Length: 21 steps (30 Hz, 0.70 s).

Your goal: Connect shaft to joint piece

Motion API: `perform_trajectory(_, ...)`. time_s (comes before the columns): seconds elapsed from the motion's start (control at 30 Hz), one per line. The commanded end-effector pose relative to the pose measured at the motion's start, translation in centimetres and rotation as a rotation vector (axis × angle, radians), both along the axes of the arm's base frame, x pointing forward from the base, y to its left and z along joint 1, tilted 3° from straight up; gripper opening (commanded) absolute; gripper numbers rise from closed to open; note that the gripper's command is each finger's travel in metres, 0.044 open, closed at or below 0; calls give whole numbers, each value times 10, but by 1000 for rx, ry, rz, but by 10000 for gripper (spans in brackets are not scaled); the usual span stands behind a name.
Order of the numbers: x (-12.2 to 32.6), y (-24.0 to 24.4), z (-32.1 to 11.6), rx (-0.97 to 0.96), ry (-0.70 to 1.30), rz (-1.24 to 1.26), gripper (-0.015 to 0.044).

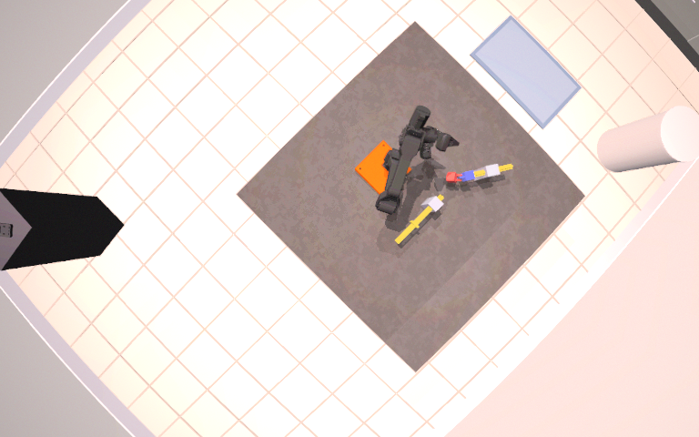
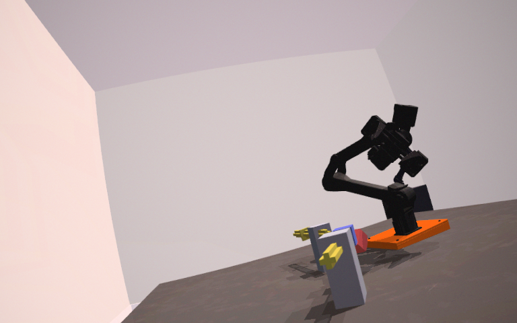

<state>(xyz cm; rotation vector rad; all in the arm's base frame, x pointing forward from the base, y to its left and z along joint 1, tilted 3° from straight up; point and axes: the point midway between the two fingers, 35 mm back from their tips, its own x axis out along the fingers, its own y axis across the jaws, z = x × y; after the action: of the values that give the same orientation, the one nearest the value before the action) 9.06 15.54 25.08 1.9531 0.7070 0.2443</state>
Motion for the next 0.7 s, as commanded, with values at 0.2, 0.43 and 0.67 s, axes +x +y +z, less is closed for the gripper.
perform_trajectory(0.2, 4, 2, -1, -115, -34, -4, 440)
perform_trajectory(0.43, 14, 4, -6, -348, -83, -4, 440)
perform_trajectory(0.67, 24, 4, -12, -584, -109, 11, 440)
